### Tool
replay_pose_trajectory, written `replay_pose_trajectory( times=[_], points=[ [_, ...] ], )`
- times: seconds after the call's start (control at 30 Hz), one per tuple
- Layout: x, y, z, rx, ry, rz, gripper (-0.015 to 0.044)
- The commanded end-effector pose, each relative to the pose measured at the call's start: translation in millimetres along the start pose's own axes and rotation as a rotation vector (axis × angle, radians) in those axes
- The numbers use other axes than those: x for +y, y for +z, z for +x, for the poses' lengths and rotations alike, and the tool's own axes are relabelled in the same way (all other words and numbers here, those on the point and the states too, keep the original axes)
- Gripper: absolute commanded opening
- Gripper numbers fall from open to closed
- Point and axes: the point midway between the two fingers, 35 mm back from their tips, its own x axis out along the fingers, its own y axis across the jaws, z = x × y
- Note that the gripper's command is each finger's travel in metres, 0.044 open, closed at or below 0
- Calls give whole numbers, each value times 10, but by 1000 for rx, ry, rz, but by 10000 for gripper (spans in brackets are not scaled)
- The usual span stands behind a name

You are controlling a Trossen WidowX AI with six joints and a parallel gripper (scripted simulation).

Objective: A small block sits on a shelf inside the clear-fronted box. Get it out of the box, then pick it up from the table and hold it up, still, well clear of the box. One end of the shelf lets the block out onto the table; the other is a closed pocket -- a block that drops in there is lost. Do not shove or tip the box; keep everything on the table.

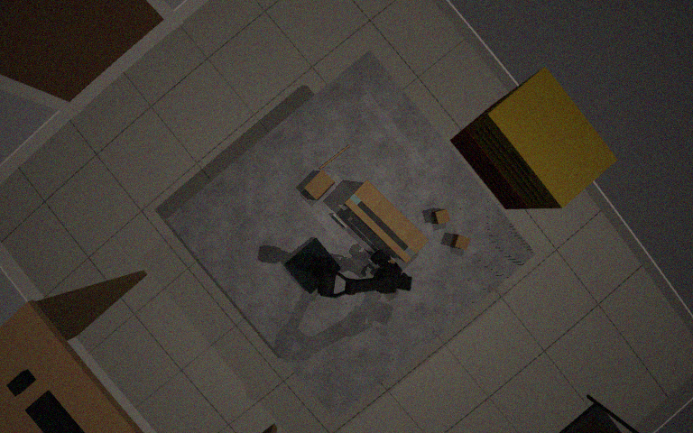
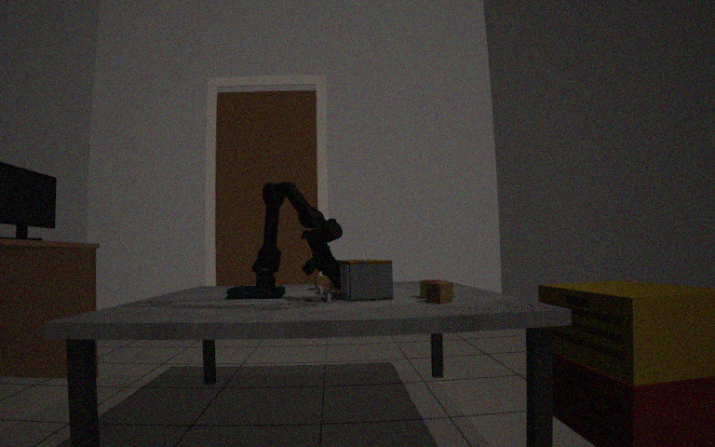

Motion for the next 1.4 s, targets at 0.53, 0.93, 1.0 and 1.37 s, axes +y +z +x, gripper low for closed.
replay_pose_trajectory(
  times=[0.53, 0.93, 1.0, 1.37],
  points=[
    [-243, -239, -659, -9, 97, 193, 0],
    [-527, -268, -1057, 23, 204, 410, 0],
    [-574, -263, -1121, 33, 221, 447, 0],
    [-744, -219, -1353, 82, 281, 587, 0]
  ],
)
